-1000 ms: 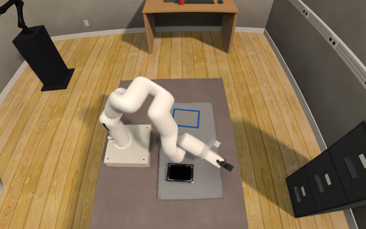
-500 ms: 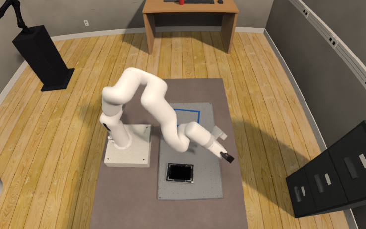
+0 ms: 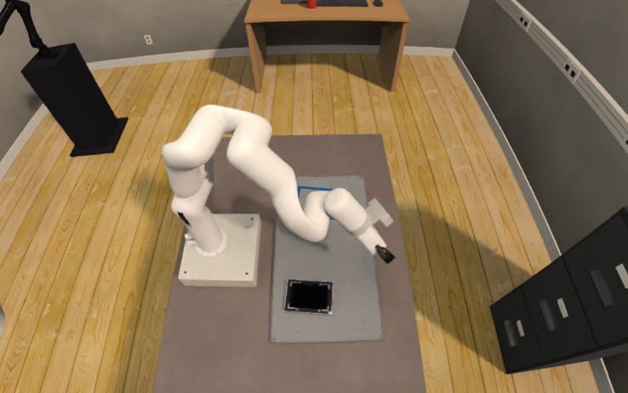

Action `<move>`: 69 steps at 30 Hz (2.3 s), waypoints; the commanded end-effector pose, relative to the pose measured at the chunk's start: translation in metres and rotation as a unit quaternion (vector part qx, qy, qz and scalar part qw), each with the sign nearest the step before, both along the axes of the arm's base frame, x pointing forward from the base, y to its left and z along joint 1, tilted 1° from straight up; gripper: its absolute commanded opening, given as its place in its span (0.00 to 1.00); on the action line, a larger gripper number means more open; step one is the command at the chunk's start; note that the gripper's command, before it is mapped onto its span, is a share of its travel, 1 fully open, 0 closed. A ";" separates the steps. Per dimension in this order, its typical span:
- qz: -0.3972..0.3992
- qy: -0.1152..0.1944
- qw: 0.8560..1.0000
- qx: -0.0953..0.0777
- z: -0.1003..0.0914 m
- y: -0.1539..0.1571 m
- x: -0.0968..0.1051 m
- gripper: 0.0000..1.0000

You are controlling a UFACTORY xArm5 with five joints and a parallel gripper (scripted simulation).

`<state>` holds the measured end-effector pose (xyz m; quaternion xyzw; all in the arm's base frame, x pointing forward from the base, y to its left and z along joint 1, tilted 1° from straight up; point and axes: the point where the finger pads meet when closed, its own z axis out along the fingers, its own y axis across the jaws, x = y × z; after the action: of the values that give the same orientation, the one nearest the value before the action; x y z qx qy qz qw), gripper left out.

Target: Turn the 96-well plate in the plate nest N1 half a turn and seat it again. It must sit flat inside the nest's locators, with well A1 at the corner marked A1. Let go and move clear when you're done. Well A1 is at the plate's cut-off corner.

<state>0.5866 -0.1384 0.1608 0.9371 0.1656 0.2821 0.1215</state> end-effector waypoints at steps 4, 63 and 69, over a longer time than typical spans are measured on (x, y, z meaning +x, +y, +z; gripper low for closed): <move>-0.018 0.037 0.999 0.032 0.012 0.024 -0.014 1.00; -0.227 0.265 0.926 0.142 0.063 0.109 -0.172 1.00; -0.227 0.265 0.926 0.141 0.043 0.088 -0.180 1.00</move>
<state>0.4086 -0.0406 0.2110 0.9978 -0.0664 0.0056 0.0002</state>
